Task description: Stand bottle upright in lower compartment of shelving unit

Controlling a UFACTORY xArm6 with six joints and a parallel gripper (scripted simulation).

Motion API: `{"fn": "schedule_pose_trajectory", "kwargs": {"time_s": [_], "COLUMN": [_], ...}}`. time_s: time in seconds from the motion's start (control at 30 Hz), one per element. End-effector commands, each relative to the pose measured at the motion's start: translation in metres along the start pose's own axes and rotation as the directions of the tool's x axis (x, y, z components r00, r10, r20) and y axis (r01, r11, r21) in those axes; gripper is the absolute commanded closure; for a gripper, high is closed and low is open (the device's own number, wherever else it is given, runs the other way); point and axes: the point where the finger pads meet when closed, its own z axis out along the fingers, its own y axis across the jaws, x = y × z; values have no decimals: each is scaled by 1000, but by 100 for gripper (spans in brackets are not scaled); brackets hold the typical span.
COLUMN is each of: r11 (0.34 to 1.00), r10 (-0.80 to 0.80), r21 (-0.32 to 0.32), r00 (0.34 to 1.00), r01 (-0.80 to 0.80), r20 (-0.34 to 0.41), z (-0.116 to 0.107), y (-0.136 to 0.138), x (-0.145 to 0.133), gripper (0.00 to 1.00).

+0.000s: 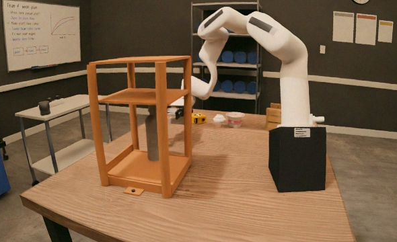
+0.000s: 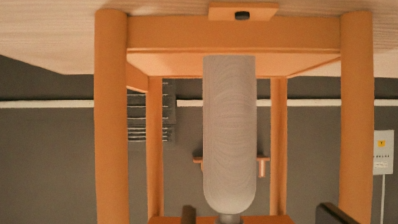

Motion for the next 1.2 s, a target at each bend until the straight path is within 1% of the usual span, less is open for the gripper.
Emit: {"fn": "schedule_pose_trajectory", "kwargs": {"time_s": [0.0,0.27,0.33,0.8,1.17], "r11": [1000,1000,1000,1000,1000], "r10": [-3,-3,-3,-3,-3], "r21": [0,0,0,0,0], "r00": [1000,1000,1000,1000,1000], "r01": [3,3,3,3,3], "r20": [-2,-2,-2,-2,-2], "z": [-1,-1,-1,-1,-1], "y": [-1,-1,-1,-1,-1], "x": [-9,-32,-32,-72,-85], "gripper": [25,25,25,25,25]}}
